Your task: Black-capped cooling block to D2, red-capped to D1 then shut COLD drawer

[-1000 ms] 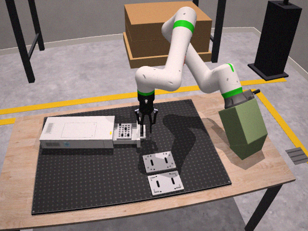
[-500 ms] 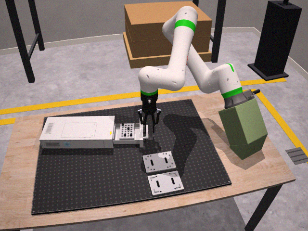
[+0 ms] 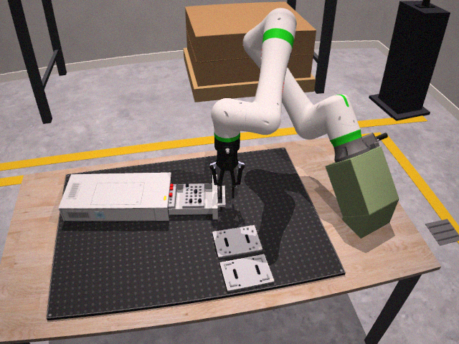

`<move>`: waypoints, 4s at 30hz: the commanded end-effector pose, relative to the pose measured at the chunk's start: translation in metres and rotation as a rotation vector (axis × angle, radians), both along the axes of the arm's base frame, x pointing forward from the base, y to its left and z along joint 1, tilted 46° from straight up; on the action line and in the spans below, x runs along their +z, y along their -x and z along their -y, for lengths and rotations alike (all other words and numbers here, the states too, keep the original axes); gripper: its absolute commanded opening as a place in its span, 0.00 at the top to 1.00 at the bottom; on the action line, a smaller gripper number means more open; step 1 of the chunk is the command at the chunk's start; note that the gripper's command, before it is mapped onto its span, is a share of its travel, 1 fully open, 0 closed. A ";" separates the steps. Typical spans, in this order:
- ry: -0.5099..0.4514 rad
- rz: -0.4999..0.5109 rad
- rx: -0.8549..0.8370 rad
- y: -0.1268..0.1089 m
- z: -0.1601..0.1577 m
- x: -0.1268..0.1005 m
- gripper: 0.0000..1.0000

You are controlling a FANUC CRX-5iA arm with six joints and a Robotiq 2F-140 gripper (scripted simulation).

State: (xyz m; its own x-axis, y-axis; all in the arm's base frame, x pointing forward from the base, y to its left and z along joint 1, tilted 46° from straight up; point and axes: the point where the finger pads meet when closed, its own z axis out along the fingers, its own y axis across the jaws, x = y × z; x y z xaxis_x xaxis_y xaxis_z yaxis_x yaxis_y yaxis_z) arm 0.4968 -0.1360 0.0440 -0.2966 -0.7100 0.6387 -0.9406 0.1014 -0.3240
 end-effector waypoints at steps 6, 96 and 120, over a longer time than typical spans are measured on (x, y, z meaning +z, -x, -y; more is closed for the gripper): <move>0.000 0.001 0.001 0.006 -0.001 -0.002 0.66; 0.000 0.001 0.001 0.079 -0.009 -0.027 0.66; 0.000 0.001 0.001 0.086 -0.010 -0.030 0.66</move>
